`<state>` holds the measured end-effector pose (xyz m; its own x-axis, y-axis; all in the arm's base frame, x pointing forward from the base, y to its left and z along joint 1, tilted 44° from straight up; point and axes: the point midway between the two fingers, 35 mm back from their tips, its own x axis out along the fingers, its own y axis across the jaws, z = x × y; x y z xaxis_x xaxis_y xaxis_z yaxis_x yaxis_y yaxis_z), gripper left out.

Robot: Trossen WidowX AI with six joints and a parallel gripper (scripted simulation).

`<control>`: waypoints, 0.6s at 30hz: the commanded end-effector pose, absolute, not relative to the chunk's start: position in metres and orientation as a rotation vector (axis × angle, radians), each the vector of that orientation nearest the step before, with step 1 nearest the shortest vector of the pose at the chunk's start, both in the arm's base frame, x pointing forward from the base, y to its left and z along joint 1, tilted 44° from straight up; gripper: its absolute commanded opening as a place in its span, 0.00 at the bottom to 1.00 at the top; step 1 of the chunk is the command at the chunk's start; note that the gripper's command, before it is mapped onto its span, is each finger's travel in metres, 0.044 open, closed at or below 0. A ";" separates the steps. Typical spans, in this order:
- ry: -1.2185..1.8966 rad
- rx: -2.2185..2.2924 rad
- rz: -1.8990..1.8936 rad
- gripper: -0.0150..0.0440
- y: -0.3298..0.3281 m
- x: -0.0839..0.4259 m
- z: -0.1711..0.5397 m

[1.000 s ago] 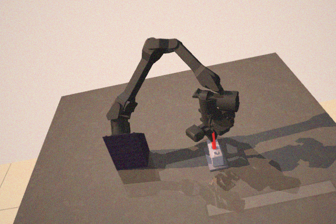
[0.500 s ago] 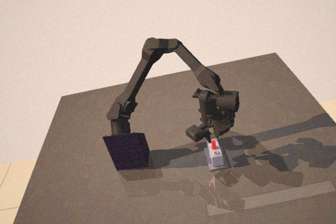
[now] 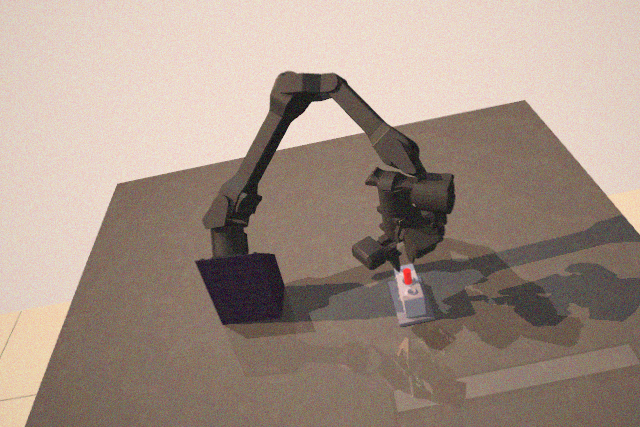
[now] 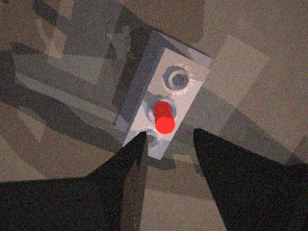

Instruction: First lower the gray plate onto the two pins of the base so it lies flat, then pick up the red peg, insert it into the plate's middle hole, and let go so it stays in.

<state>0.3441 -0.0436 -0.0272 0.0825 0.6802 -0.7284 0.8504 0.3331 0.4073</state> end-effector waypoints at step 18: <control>1.645 1.398 -0.222 0.51 -0.052 0.340 -0.017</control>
<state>0.3399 -0.0499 -0.0188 0.0841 0.6822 -0.7263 0.8512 0.3297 0.4083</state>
